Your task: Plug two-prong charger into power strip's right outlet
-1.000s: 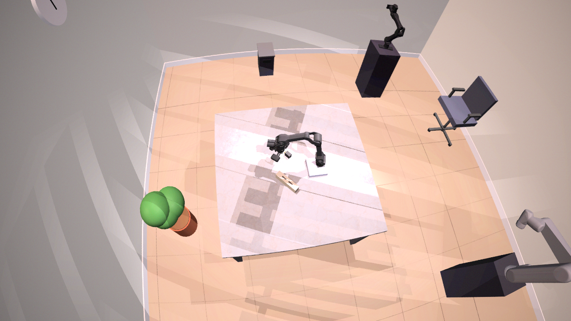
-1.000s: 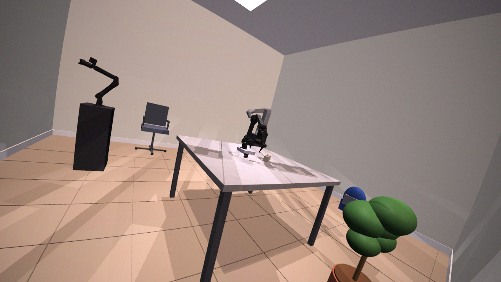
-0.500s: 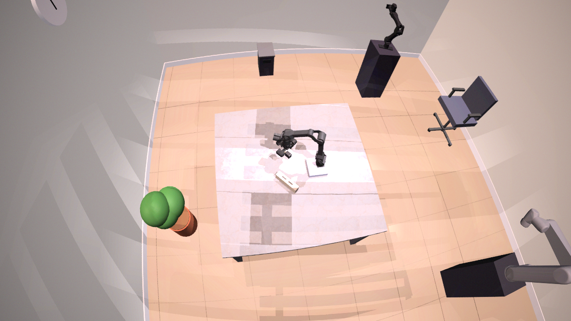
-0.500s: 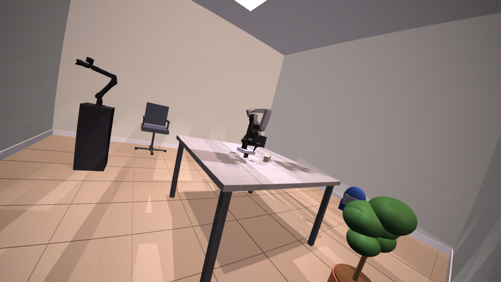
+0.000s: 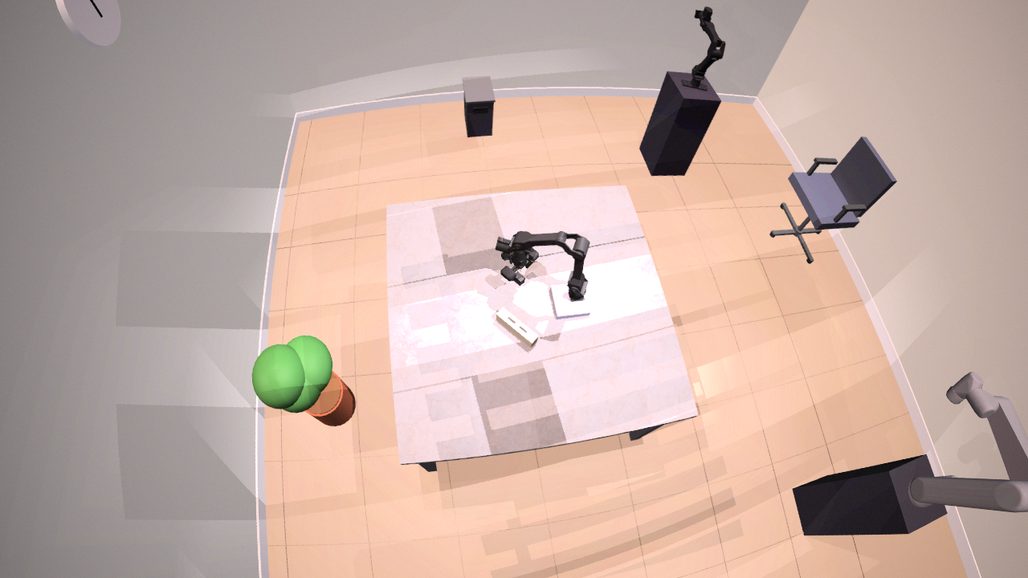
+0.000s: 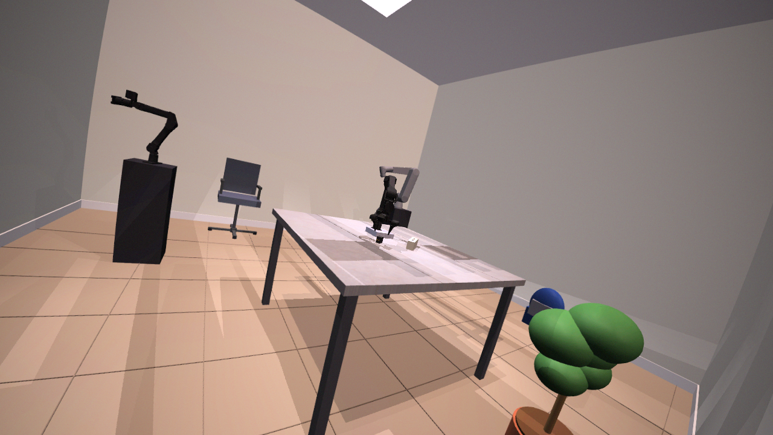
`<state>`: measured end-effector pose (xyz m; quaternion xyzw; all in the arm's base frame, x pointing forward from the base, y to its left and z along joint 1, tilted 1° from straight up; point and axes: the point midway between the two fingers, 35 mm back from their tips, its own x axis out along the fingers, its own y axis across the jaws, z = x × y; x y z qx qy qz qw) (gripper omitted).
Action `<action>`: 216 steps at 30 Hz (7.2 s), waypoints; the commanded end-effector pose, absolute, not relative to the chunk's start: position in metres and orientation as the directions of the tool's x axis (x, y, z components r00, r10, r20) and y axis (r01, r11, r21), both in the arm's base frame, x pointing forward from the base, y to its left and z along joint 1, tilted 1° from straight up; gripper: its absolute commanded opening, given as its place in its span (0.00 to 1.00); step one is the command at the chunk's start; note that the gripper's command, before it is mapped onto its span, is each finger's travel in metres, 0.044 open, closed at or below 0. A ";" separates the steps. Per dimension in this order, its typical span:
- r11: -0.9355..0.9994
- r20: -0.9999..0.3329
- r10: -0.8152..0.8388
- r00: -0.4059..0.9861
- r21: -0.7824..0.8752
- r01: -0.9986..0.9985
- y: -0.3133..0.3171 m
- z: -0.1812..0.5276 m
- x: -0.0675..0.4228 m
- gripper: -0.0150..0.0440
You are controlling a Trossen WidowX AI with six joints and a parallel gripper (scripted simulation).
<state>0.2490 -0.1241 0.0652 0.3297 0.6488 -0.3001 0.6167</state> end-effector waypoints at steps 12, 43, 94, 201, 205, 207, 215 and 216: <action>0.597 -0.998 0.064 -0.025 0.019 0.802 -0.123 0.043 0.248 1.00; 0.601 -0.998 0.059 -0.022 0.018 0.799 -0.124 0.010 0.248 0.87; 0.822 -0.998 0.048 -0.034 0.020 0.569 -0.091 0.057 0.245 0.25; 0.758 -0.999 -0.021 -0.030 0.004 -0.652 0.051 0.022 0.262 0.25; 0.758 -0.999 -0.021 -0.030 0.004 -0.652 0.051 0.022 0.262 0.25; 0.758 -0.999 -0.021 -0.030 0.004 -0.652 0.051 0.022 0.262 0.25; 0.758 -0.999 -0.021 -0.030 0.004 -0.652 0.052 0.022 0.263 0.25; 0.758 -0.999 -0.021 -0.030 0.004 -0.652 0.052 0.022 0.263 0.25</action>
